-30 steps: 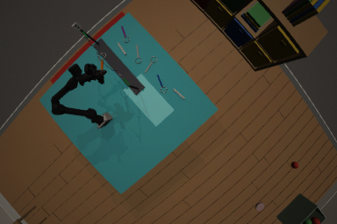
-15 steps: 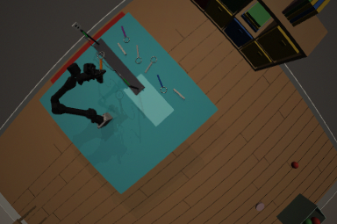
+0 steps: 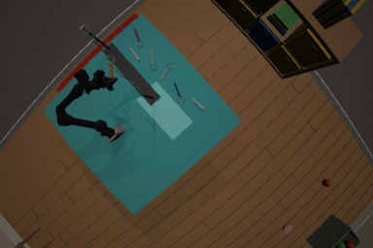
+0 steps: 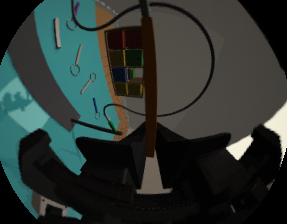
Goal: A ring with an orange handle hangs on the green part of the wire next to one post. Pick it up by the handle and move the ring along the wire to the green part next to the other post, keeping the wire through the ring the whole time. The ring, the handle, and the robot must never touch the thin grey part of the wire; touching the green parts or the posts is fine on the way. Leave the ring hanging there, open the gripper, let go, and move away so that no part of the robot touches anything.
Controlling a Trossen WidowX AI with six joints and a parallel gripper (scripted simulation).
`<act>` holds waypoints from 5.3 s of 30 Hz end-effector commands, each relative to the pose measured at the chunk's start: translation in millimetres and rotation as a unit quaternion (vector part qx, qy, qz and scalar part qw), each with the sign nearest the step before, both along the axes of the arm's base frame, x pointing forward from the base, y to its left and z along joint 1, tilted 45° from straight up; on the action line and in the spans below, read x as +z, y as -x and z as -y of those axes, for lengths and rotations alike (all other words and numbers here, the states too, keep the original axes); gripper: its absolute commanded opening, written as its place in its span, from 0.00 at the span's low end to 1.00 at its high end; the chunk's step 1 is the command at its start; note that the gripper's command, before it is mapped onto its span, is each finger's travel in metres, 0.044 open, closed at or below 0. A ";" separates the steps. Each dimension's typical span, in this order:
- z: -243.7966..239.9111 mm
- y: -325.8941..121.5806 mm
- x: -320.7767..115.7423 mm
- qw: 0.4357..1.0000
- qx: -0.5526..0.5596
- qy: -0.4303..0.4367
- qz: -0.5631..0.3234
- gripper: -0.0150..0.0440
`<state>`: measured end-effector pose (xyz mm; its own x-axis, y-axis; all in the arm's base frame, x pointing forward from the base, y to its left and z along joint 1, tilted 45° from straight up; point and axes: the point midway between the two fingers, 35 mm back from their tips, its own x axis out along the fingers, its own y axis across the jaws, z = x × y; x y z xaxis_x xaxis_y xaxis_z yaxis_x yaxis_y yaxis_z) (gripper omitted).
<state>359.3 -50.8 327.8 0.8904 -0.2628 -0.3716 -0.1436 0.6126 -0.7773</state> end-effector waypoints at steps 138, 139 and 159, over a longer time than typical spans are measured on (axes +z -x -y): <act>-53.4 2.1 -5.1 0.635 0.002 -0.771 -0.044 0.00; -53.7 2.1 -4.8 0.630 0.002 -0.775 -0.044 0.00; -59.1 2.4 2.2 0.528 0.002 -0.848 -0.048 0.00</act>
<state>357.5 7.3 328.6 0.8478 0.5147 -0.1279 -0.1336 0.4408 0.8876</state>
